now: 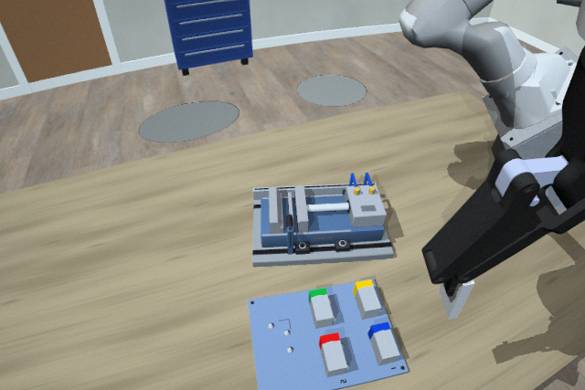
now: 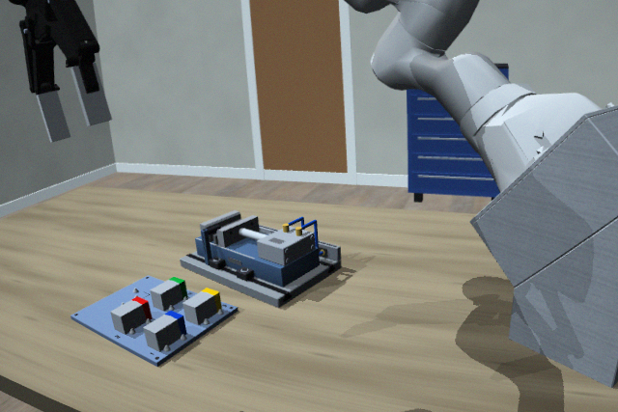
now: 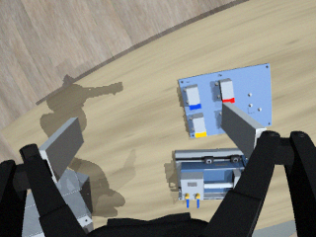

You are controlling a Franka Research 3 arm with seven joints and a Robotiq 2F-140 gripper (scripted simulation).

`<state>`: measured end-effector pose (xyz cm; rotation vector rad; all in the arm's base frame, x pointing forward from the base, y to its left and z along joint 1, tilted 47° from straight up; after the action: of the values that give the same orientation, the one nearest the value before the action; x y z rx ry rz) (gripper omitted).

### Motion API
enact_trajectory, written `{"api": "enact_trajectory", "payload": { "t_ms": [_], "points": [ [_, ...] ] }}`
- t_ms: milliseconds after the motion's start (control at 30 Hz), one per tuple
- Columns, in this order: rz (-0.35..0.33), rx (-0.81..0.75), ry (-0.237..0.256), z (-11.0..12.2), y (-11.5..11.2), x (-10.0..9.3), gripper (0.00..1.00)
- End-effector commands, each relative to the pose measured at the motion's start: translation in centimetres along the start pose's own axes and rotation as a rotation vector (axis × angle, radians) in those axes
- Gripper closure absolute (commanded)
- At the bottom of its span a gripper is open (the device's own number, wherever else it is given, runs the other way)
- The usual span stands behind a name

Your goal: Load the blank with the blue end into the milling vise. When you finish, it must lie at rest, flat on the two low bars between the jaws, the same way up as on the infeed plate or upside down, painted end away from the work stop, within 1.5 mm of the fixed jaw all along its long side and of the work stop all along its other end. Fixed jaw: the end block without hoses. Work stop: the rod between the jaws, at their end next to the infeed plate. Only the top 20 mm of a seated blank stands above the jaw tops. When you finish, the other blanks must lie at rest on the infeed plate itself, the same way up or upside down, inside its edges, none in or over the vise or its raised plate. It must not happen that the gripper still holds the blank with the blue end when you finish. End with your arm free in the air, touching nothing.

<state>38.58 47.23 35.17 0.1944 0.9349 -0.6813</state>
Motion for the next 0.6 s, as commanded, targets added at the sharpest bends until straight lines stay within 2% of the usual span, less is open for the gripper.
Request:
{"api": "enact_trajectory", "payload": {
  "t_ms": [0,533,567],
  "points": [
    [0.000,0.000,0.000,0.00,0.00,-0.01,0.00],
    [0.000,0.000,0.000,0.00,0.00,-0.01,0.00],
    [0.000,0.000,0.000,0.00,0.00,-0.01,0.75]
  ]
}}
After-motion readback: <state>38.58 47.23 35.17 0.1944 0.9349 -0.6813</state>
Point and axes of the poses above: the point where the finger pads meet when closed, its own x axis out along the fingers, its own z axis across the jaws, y = z × x, the point moved 9 cm from there along -x, back along the fingers, and after that the axes turned 9 degrees about x, right-handed, at the moved point
